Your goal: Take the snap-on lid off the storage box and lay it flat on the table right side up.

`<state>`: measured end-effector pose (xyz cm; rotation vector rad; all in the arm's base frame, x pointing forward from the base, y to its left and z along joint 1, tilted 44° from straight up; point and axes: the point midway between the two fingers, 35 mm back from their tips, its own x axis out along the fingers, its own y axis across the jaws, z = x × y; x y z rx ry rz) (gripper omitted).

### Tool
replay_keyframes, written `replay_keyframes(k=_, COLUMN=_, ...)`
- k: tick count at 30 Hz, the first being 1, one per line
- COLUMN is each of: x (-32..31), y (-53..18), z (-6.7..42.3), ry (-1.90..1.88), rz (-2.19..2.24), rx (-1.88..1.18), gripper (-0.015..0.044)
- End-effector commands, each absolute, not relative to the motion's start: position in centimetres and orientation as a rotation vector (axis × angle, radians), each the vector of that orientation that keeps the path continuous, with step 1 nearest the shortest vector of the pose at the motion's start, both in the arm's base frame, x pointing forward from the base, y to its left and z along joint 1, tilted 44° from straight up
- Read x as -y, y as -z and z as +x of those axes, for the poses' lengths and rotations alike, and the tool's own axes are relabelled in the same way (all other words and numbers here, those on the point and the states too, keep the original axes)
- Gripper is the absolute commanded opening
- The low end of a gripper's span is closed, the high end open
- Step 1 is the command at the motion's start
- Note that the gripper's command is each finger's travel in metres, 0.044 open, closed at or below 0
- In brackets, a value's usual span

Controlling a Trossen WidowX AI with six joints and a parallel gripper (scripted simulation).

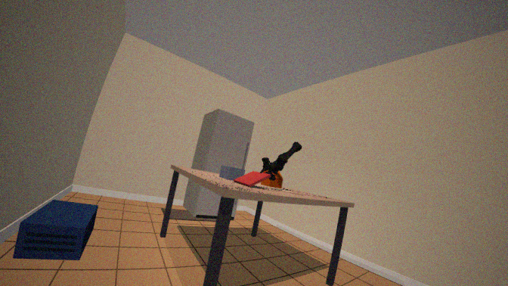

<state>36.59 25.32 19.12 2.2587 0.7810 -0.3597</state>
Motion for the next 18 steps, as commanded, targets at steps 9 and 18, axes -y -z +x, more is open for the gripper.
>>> replay_keyframes(k=9, x=-26.66, y=-17.44, z=36.38, ry=0.378, rz=2.246, rx=-0.817, gripper=0.0000)
replay_keyframes(k=18, x=-27.17, y=-16.93, z=36.37, ry=0.378, rz=2.246, rx=-0.817, gripper=0.0000)
